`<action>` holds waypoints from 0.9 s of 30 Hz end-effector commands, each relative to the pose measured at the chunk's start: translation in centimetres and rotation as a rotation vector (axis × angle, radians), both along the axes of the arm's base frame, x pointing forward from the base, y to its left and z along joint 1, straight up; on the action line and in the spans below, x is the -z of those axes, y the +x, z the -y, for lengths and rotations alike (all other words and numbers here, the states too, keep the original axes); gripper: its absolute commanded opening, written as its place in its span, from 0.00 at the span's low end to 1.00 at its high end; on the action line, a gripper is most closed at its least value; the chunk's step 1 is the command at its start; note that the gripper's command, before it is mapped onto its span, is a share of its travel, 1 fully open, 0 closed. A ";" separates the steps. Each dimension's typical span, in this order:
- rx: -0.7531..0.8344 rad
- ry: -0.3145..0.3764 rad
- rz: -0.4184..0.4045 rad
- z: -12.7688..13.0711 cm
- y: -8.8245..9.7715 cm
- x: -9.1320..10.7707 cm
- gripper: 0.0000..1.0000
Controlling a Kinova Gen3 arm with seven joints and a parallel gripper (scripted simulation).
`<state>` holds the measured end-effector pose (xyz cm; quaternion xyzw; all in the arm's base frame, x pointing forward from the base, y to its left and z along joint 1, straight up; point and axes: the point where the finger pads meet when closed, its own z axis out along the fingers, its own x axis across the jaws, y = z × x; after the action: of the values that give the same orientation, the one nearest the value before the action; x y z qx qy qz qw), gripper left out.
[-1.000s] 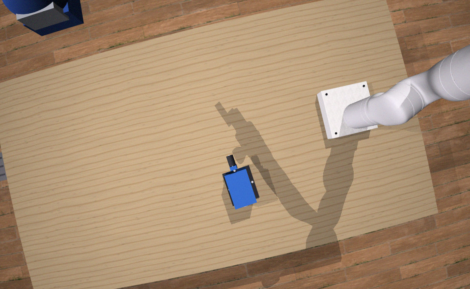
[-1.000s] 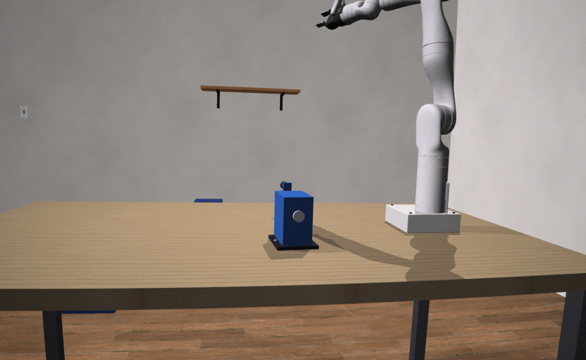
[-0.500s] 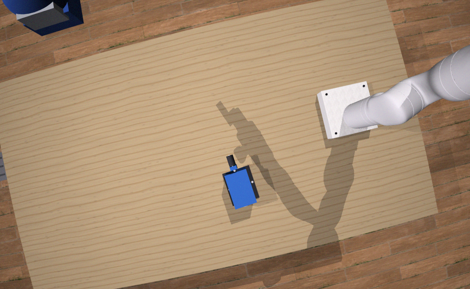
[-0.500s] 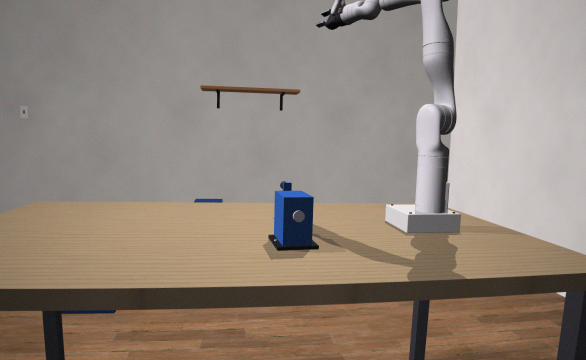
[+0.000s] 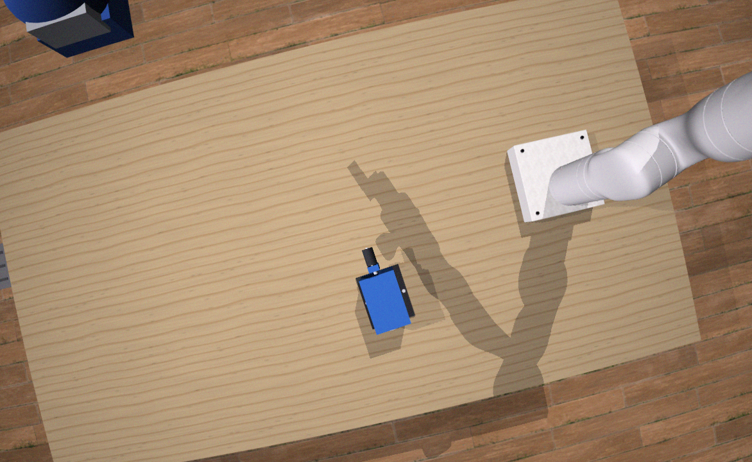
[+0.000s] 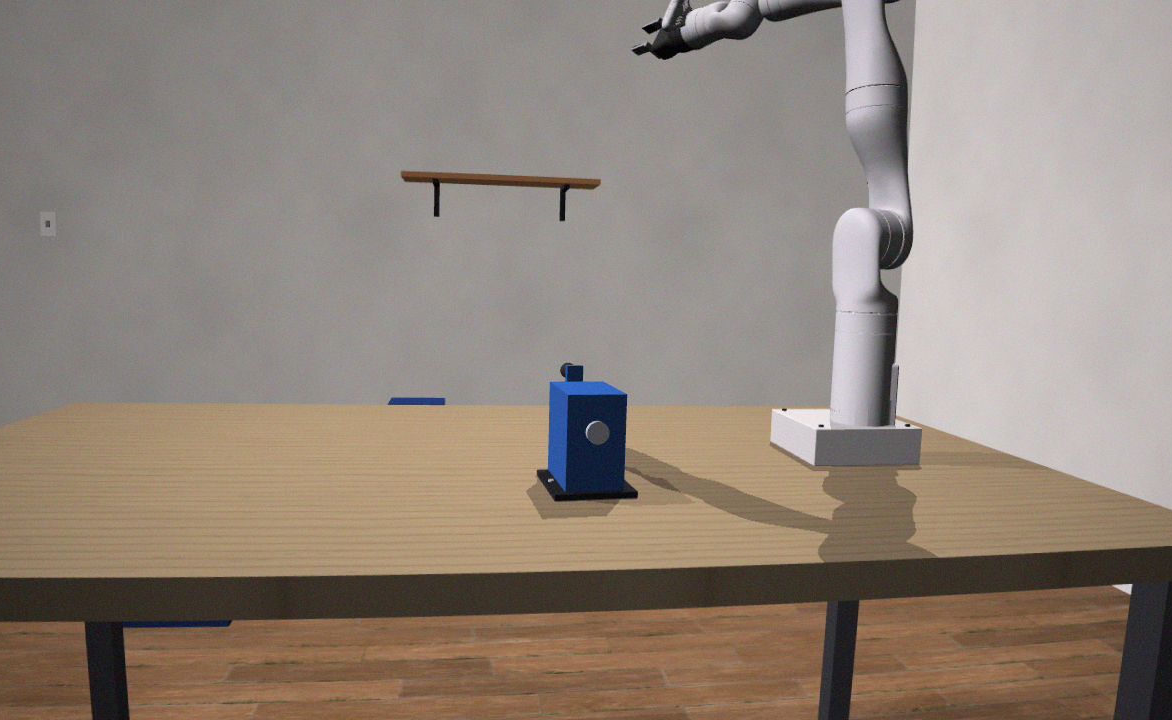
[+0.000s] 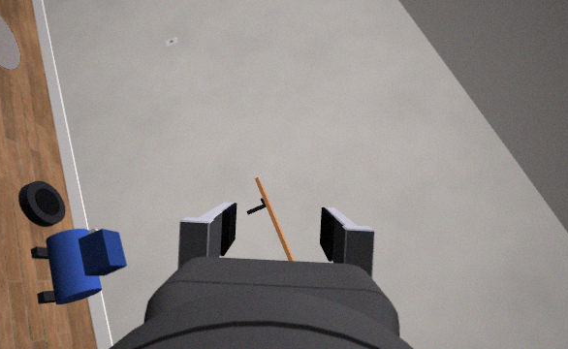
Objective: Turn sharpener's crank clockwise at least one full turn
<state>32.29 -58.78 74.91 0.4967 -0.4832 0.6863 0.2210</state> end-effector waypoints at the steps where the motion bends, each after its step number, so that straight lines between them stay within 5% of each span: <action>1: 0.001 -0.001 0.001 0.0 -0.2 -0.2 1.00; 3: -0.096 0.062 -0.092 -2.2 5.6 4.2 1.00; 7: -0.283 0.165 -0.278 -6.3 11.3 9.1 1.00; 14: -0.481 0.231 -0.509 -16.9 20.4 19.9 1.00; 15: -0.510 0.246 -0.542 -18.8 21.4 21.5 1.00; 17: -0.510 0.246 -0.542 -18.8 21.4 21.5 1.00; 18: -0.596 0.280 -0.634 -23.3 24.0 25.2 1.00; 27: -0.915 0.358 -1.013 -40.6 27.4 36.0 1.00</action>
<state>59.51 -20.98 43.39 0.8946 -0.2265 0.3839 0.0325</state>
